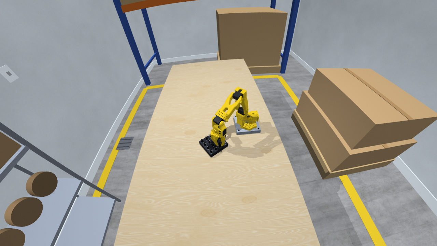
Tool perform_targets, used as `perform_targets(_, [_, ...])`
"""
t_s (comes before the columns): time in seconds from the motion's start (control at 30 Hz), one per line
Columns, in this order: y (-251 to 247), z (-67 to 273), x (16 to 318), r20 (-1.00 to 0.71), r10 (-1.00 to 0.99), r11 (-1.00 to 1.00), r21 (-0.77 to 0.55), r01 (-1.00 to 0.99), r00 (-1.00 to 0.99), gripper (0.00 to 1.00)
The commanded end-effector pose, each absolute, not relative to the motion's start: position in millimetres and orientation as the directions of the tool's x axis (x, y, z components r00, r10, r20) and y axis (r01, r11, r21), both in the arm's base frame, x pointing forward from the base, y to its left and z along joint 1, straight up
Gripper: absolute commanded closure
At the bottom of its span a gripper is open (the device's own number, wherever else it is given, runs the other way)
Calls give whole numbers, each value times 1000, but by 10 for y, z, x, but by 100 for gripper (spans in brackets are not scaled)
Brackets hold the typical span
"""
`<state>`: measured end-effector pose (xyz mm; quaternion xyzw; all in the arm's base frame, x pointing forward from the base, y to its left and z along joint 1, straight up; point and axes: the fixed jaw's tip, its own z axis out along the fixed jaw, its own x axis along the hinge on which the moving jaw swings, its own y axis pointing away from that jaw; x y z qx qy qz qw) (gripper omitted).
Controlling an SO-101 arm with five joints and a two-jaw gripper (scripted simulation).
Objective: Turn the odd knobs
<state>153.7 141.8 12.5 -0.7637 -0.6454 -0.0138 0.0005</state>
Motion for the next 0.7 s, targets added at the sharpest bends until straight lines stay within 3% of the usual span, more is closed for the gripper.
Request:
perform_targets(0.0, [1398,62,1494,-1,987,-160,-1,987,160,90])
perform_targets(0.67, [1372,2,1467,-1,987,-160,-1,987,160,90])
